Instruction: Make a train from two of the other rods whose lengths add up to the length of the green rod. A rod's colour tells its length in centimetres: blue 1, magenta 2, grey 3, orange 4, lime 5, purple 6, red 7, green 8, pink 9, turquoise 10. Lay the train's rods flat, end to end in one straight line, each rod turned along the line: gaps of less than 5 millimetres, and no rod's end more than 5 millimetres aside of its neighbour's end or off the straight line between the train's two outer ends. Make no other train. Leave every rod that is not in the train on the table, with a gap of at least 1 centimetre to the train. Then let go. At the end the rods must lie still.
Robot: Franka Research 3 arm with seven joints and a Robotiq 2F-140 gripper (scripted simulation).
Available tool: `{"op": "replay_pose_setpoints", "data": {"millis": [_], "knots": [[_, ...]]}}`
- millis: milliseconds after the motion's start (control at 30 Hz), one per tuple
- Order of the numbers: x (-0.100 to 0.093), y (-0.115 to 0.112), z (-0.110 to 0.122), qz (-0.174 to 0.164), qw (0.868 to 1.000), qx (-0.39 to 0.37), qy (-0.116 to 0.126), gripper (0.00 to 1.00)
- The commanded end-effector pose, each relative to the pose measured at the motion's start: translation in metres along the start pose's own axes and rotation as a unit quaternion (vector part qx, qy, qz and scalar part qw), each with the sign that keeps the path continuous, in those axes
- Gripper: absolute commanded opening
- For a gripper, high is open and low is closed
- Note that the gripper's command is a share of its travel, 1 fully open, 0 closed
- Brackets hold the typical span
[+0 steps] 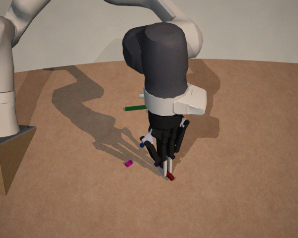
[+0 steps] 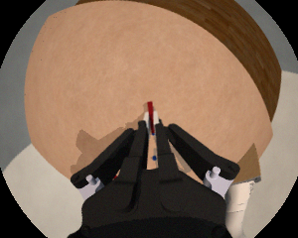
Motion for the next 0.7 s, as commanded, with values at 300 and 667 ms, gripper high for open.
{"op": "replay_pose_setpoints", "data": {"millis": [300,667], "knots": [[0.006,0.000,-0.002,0.002,1.000,-0.003,0.001,0.03],[0.011,0.001,-0.002,0.002,1.000,-0.003,0.001,0.03]]}}
Point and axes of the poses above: the point where the finger pads meet when closed, its own x axis out along the fingers, its own z axis across the jaws, y = z × x, the point moved 1 cm from there along -x, back along the fingers, and after that the axes turned 2 degrees about -x, right-handed, at the moved point
